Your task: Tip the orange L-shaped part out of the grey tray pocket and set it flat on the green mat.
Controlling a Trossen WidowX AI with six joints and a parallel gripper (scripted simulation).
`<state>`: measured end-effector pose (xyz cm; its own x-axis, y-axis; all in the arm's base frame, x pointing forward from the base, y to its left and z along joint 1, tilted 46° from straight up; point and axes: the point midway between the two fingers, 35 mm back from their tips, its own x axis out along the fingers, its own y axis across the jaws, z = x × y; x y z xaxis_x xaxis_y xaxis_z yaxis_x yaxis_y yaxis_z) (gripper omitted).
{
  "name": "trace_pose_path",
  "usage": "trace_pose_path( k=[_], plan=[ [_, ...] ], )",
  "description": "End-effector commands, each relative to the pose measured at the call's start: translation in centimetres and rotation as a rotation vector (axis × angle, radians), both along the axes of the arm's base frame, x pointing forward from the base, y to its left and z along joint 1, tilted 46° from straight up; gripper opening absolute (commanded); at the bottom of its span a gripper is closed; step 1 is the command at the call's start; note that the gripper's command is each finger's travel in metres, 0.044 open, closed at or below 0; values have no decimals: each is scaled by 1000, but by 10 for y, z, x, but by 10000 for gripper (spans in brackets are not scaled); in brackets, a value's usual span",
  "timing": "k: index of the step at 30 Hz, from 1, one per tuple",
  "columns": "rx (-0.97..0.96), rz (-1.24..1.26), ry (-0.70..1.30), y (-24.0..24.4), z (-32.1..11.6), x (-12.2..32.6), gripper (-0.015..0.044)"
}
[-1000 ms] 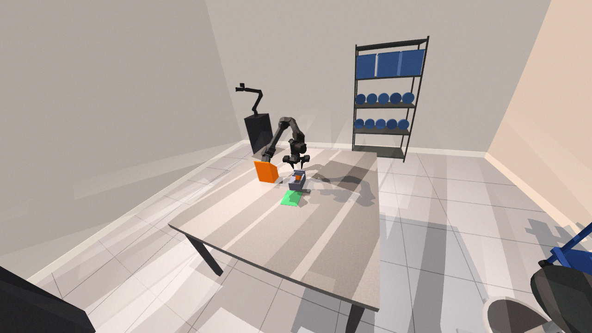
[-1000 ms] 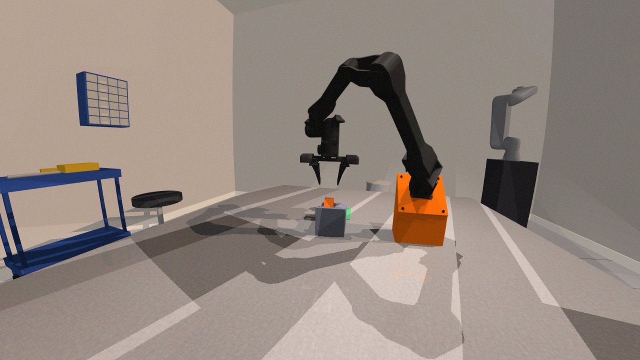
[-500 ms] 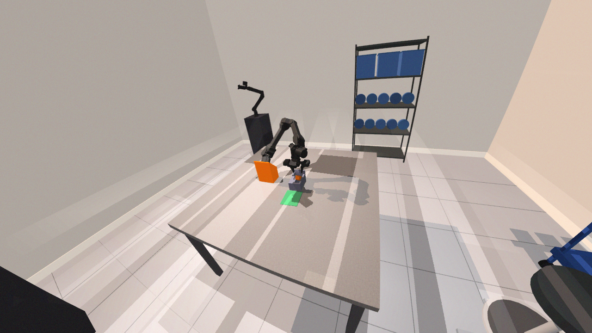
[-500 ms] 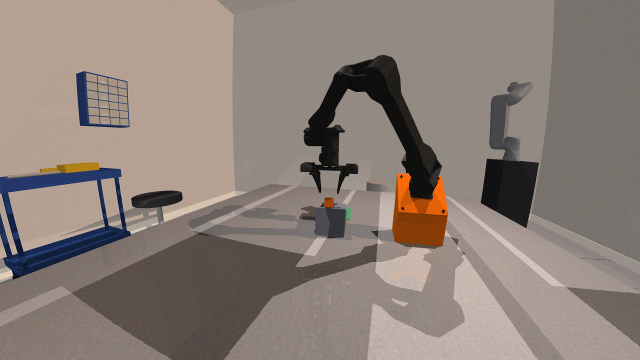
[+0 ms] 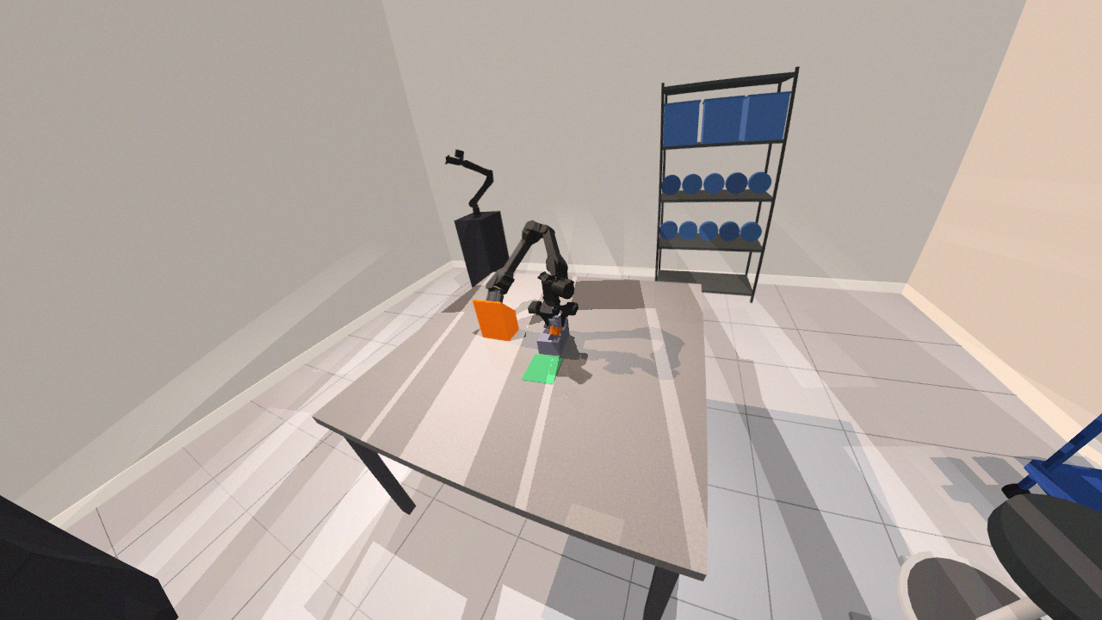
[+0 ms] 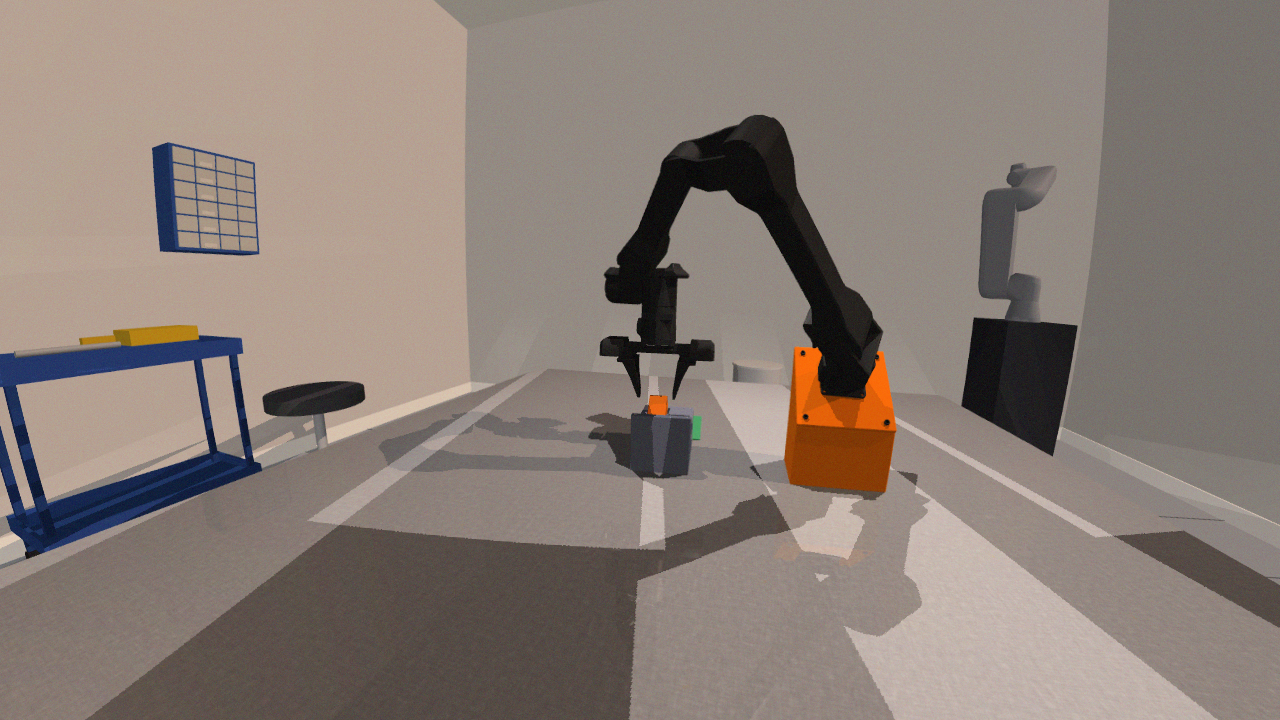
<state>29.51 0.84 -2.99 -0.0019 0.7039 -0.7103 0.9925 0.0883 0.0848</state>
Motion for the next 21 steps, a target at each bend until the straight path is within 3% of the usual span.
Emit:
trace_pose_path(
  k=[1, 17, 21],
  plan=[
    [8, 0, 10, 7, -6, -2, 280],
    [10, 1, 10, 22, -20, -3, 280],
    [3, 2, 2, 19, -17, -2, 175]
  ],
)
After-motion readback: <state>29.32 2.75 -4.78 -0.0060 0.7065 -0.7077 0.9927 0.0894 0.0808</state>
